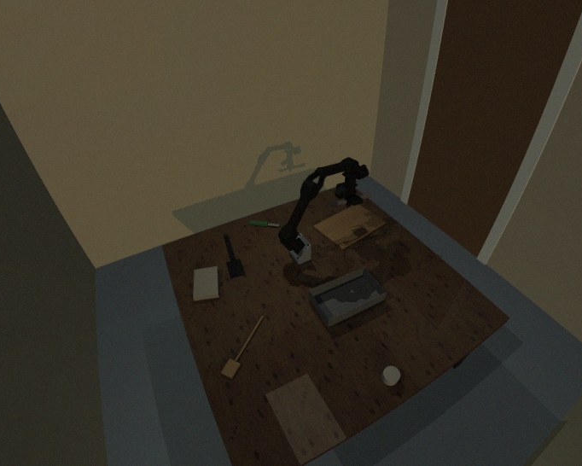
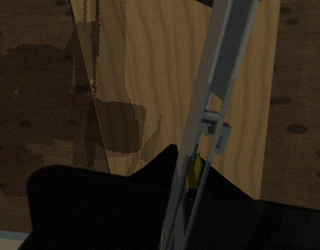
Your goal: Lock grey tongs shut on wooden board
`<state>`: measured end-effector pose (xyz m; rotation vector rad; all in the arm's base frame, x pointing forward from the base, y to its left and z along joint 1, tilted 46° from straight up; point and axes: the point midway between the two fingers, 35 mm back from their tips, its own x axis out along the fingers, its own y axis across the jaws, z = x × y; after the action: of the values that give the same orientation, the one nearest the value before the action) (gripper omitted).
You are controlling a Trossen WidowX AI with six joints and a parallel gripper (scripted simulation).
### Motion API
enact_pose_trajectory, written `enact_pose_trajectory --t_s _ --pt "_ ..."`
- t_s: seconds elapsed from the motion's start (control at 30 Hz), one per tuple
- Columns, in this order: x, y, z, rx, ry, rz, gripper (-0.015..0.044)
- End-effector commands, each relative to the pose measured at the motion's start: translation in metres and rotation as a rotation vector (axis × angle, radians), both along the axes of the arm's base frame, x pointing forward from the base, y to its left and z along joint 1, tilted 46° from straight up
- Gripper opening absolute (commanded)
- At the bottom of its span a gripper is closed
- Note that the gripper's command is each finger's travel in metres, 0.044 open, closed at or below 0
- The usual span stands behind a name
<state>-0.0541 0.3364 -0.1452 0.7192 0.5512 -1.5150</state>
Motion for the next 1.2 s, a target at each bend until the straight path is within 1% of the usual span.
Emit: enact_pose_trajectory --t_s 0.0,0.23,1.17 --pt "-0.003 0.001 0.000 0.006 0.021 0.006 -0.0150" --pt "-0.004 0.002 -0.004 0.039 0.016 0.014 -0.0150" --pt "-0.009 0.009 -0.032 0.416 -0.029 0.081 -0.0150"
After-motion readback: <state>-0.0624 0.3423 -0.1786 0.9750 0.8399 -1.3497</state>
